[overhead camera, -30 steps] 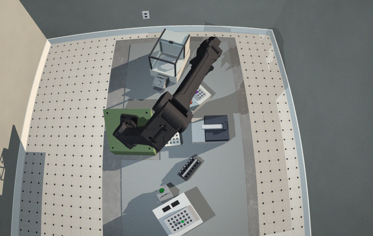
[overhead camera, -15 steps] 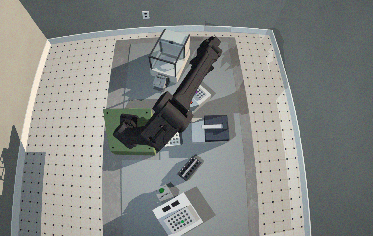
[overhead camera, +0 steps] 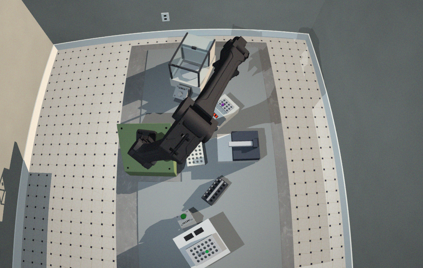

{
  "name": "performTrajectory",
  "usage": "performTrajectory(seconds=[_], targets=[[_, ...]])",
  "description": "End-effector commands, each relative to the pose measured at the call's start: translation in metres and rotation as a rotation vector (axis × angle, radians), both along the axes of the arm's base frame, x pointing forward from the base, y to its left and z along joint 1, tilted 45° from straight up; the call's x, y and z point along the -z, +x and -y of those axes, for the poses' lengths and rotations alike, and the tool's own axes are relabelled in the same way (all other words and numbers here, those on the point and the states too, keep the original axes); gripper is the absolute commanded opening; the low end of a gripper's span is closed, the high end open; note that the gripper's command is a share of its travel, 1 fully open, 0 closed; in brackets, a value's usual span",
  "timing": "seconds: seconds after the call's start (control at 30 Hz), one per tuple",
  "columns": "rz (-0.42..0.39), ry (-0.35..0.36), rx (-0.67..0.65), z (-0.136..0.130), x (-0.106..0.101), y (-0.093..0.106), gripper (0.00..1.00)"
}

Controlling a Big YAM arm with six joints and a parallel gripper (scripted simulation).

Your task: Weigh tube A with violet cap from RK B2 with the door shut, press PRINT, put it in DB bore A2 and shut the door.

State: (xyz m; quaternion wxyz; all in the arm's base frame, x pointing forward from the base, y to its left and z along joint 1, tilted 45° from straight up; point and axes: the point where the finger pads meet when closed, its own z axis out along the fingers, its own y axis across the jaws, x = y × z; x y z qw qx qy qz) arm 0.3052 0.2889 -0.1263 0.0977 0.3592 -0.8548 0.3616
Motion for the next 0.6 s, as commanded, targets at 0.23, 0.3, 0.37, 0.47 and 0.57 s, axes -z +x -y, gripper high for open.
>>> performTrajectory(seconds=[0.23, 0.3, 0.37, 0.47, 0.57], targets=[[0.222, 0.044, 0.191, -0.065, 0.052, -0.043, 0.3], [0.222, 0.044, 0.191, -0.065, 0.052, -0.043, 0.3], [0.257, 0.05, 0.23, -0.074, 0.061, -0.053, 0.3], [0.315, 0.059, 0.294, -0.087, 0.077, -0.067, 0.3], [0.374, 0.068, 0.358, -0.101, 0.092, -0.082, 0.3]])
